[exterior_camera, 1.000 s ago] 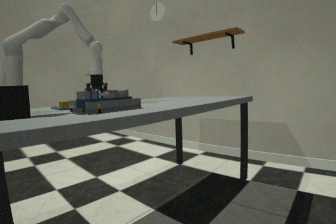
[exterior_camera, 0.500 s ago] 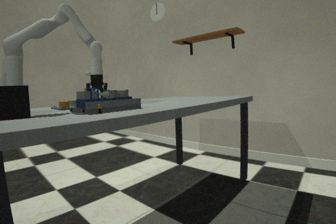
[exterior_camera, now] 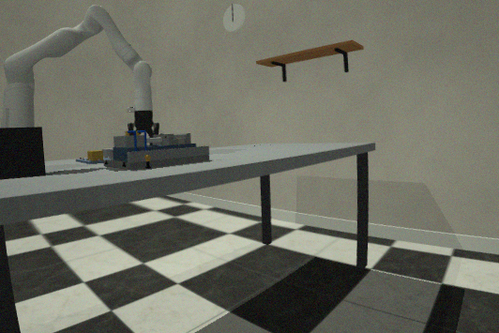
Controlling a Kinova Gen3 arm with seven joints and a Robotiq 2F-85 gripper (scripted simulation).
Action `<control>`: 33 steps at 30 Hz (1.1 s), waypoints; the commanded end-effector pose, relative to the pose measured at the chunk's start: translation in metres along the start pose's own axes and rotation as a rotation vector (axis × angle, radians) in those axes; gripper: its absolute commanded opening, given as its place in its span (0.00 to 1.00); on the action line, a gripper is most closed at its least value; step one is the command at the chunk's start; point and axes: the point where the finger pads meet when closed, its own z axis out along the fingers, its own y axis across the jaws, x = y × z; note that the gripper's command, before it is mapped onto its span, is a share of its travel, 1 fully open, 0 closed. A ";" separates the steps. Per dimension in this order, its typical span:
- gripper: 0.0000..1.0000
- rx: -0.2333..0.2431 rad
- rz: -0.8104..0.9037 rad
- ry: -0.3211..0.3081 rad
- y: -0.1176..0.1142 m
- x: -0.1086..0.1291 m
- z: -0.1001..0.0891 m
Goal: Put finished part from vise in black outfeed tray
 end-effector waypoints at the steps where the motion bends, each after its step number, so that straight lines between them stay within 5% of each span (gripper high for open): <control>1: 0.67 -0.005 0.000 -0.001 0.001 0.000 -0.006; 7: 0.67 -0.005 0.000 -0.001 0.001 0.000 -0.018; 20: 0.67 -0.005 0.000 -0.001 0.001 0.000 -0.089; 33: 0.67 -0.005 0.000 -0.001 0.001 0.000 -0.137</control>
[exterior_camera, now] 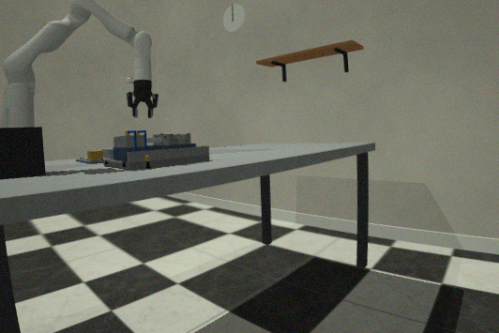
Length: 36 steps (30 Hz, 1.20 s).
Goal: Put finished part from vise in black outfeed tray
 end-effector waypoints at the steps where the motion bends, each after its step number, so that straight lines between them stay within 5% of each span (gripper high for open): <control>1: 0.67 -0.017 -0.002 -0.005 0.004 -0.001 -0.013; 11: 0.67 -0.017 -0.002 -0.005 0.004 -0.001 -0.019; 12: 0.00 -0.017 -0.002 -0.005 0.004 -0.001 -0.019; 36: 0.00 -0.017 -0.002 -0.005 0.004 -0.001 -0.019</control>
